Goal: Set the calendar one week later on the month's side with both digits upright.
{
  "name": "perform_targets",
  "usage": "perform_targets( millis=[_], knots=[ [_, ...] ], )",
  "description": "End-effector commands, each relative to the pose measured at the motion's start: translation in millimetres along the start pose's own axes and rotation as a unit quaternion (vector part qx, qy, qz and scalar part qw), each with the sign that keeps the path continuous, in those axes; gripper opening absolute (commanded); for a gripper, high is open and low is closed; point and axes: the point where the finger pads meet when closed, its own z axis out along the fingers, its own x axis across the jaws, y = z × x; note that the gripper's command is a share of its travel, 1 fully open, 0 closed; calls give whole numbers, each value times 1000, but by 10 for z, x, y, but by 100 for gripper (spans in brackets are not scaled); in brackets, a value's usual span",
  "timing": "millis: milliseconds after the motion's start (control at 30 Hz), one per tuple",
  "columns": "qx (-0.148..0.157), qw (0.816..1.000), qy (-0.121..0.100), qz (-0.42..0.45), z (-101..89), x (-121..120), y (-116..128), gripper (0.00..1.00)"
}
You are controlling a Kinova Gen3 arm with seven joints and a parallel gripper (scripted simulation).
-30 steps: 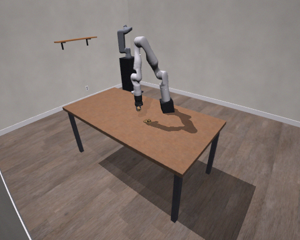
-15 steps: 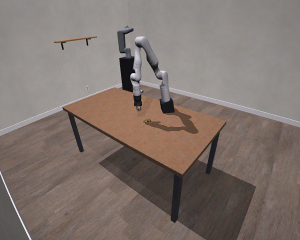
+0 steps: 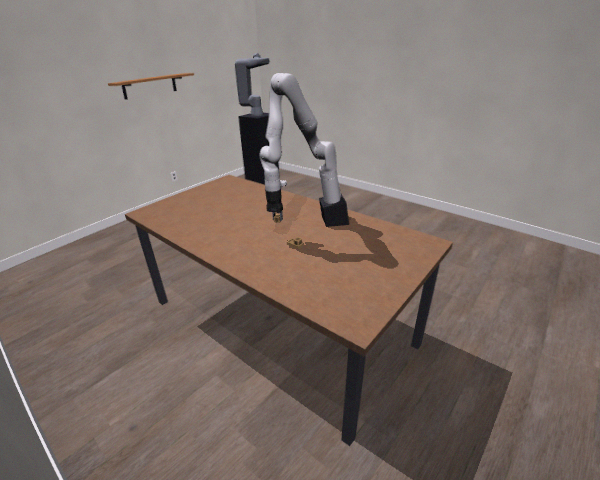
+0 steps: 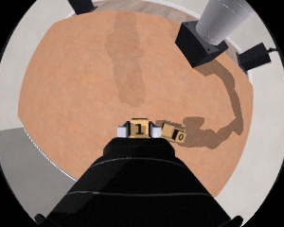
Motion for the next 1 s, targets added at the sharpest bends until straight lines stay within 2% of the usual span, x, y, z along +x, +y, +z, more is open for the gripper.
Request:
perform_targets(
  millis=[0,533,967],
  knots=[
    [-1,1000,-1,16,-3,9,15,60],
    [-4,993,-3,114,-5,12,33,60],
    [-5,989,-3,149,-6,12,42,60]
  ],
)
